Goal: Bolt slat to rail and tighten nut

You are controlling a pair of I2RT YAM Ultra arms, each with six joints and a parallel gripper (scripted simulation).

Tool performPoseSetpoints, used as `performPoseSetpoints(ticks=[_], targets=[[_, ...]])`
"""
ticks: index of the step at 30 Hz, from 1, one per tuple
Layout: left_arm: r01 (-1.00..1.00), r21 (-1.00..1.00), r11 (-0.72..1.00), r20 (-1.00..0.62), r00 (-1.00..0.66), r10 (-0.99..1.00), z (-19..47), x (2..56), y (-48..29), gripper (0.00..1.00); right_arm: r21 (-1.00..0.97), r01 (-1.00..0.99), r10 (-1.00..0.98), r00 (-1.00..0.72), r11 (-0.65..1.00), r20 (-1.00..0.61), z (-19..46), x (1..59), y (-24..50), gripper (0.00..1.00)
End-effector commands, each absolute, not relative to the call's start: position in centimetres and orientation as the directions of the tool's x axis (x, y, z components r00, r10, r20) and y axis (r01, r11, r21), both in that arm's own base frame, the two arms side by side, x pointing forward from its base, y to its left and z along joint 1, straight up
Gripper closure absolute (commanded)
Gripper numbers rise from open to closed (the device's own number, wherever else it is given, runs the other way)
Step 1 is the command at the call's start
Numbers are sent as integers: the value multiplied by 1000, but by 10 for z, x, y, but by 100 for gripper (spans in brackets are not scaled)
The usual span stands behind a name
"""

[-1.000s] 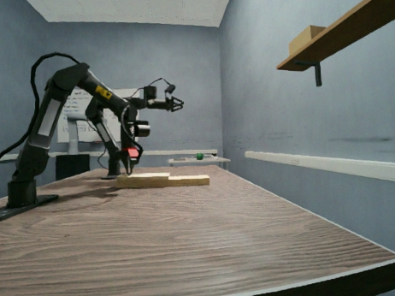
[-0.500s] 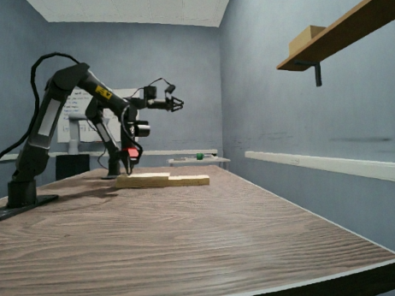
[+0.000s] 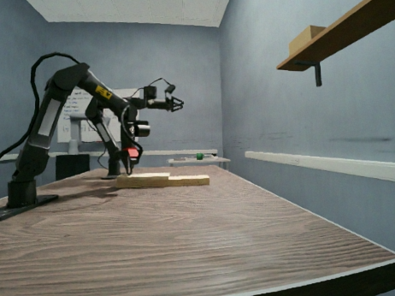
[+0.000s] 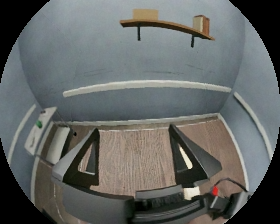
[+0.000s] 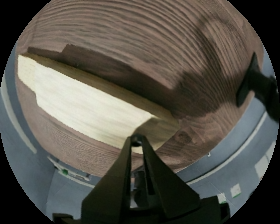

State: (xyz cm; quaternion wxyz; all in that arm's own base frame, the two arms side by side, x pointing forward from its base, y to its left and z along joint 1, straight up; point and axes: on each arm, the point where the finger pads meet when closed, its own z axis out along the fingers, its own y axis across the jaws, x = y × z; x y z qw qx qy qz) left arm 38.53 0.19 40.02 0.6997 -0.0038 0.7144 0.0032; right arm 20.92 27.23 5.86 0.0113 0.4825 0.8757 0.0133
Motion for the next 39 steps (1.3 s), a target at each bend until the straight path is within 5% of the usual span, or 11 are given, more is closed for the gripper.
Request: performPoseSetpoints(ticks=[1, 39], targets=[[0, 0, 1000, -1000, 12, 0, 412, 381, 1, 0, 10, 846, 846, -534, 533, 4, 57, 202, 271, 88], [0, 0, 1000, -1000, 12, 0, 412, 381, 1, 0, 10, 846, 846, -534, 534, 4, 61, 202, 271, 88]])
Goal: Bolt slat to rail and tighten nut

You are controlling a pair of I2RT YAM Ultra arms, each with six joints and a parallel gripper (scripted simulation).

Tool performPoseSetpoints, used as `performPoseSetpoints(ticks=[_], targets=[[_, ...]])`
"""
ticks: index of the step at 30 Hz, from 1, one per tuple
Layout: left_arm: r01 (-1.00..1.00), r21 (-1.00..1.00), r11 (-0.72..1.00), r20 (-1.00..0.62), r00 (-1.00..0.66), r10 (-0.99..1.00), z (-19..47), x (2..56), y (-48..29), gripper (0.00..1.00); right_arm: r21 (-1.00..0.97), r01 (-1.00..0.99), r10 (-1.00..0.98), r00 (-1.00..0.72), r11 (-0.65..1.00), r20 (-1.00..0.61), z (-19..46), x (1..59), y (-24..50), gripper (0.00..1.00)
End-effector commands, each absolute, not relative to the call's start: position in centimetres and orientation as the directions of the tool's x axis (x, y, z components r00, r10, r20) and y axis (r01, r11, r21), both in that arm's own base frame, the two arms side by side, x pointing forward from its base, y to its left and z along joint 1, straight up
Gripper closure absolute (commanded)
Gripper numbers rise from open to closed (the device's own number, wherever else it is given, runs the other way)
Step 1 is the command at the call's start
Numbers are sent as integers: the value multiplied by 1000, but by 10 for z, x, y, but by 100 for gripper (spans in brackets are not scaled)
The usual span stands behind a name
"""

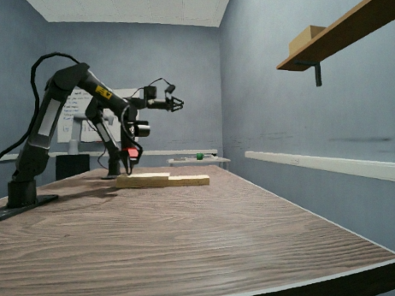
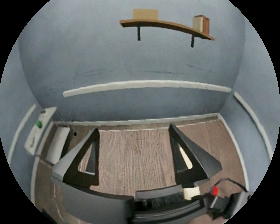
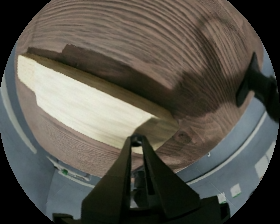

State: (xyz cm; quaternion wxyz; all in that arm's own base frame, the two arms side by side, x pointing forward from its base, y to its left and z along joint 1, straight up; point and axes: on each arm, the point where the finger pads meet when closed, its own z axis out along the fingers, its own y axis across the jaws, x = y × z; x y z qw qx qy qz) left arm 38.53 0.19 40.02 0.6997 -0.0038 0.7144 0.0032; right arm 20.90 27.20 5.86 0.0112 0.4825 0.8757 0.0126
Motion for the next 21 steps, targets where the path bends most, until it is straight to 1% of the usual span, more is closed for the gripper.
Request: performPoseSetpoints(ticks=[1, 21], targets=[[0, 0, 1000, -1000, 12, 0, 412, 381, 1, 0, 10, 846, 846, -534, 534, 4, 61, 202, 271, 88], [0, 0, 1000, -1000, 12, 0, 412, 381, 1, 0, 10, 845, 845, -534, 534, 4, 64, 202, 271, 88]])
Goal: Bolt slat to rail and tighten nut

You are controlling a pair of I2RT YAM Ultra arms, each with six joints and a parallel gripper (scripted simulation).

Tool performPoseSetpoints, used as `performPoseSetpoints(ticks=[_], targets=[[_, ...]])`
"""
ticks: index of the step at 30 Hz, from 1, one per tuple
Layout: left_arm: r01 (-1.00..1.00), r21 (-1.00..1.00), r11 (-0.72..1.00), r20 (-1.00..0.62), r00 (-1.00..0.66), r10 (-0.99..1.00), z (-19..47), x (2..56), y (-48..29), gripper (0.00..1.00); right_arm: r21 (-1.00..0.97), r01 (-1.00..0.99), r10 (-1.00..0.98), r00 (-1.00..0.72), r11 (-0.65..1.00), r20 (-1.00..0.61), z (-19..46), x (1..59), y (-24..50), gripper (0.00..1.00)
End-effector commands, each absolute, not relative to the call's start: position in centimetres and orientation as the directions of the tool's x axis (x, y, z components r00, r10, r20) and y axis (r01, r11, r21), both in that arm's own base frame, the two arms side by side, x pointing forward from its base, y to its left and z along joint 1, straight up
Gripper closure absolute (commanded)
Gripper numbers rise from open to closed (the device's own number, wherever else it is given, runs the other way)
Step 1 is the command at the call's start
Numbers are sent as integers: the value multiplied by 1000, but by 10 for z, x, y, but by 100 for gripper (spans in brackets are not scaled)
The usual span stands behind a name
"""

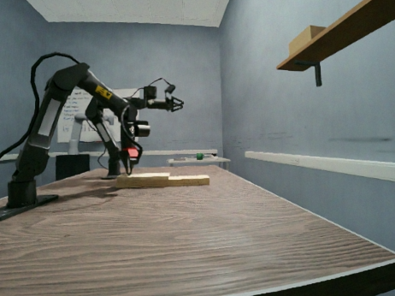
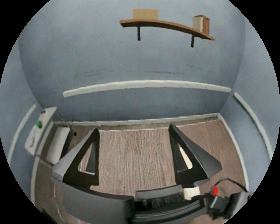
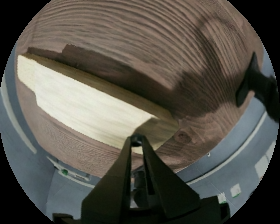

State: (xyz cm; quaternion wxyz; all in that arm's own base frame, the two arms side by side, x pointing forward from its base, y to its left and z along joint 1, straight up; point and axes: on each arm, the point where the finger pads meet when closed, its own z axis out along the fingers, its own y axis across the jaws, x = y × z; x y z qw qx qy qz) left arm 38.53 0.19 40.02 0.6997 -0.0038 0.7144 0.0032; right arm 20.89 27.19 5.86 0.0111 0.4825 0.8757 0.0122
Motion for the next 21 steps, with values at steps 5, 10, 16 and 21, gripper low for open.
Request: performPoseSetpoints(ticks=[5, 10, 16, 21], targets=[[0, 0, 1000, -1000, 12, 0, 412, 381, 1, 0, 10, 845, 845, -534, 534, 4, 64, 202, 271, 88], [0, 0, 1000, -1000, 12, 0, 412, 381, 1, 0, 10, 845, 845, -534, 534, 4, 65, 202, 271, 88], [0, 0, 1000, -1000, 12, 0, 412, 381, 1, 0, 10, 845, 845, -534, 534, 4, 66, 202, 271, 88], [0, 0, 1000, -1000, 12, 0, 412, 381, 1, 0, 10, 845, 845, -534, 534, 4, 66, 202, 271, 88]])
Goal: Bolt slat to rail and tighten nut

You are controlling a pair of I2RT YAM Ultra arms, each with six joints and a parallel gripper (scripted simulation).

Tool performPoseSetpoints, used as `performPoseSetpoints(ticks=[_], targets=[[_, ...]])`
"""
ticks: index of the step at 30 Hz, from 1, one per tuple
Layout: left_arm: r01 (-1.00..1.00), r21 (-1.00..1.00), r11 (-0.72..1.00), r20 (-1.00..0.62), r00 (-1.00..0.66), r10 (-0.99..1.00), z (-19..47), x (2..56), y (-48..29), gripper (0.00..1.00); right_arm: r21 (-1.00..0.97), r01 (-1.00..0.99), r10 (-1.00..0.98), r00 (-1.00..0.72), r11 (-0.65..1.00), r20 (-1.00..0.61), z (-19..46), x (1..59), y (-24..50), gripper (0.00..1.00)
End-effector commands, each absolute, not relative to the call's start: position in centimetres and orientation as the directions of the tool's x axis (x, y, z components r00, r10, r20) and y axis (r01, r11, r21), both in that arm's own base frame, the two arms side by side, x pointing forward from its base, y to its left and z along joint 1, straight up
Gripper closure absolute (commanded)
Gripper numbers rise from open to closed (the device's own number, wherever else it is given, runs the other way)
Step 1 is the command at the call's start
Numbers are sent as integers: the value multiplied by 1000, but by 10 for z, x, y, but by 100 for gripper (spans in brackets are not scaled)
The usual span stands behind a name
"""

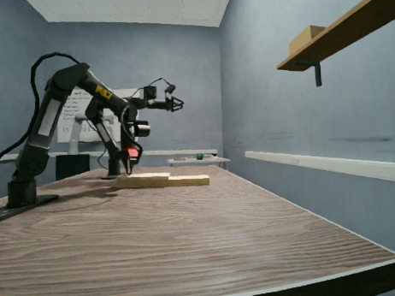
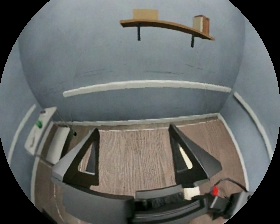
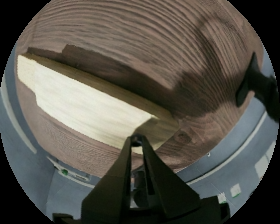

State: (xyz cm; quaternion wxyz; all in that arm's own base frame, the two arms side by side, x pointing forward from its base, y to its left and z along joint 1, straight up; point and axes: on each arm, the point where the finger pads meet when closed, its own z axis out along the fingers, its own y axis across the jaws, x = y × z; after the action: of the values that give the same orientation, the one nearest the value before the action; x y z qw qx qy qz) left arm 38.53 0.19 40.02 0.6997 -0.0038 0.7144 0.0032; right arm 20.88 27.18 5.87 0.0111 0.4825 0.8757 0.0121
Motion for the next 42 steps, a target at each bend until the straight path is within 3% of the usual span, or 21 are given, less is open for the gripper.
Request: performPoseSetpoints(ticks=[1, 42], targets=[[0, 0, 1000, -1000, 12, 0, 412, 381, 1, 0, 10, 845, 845, -534, 534, 4, 66, 202, 271, 88], [0, 0, 1000, -1000, 12, 0, 412, 381, 1, 0, 10, 845, 845, -535, 535, 4, 71, 201, 271, 88]])
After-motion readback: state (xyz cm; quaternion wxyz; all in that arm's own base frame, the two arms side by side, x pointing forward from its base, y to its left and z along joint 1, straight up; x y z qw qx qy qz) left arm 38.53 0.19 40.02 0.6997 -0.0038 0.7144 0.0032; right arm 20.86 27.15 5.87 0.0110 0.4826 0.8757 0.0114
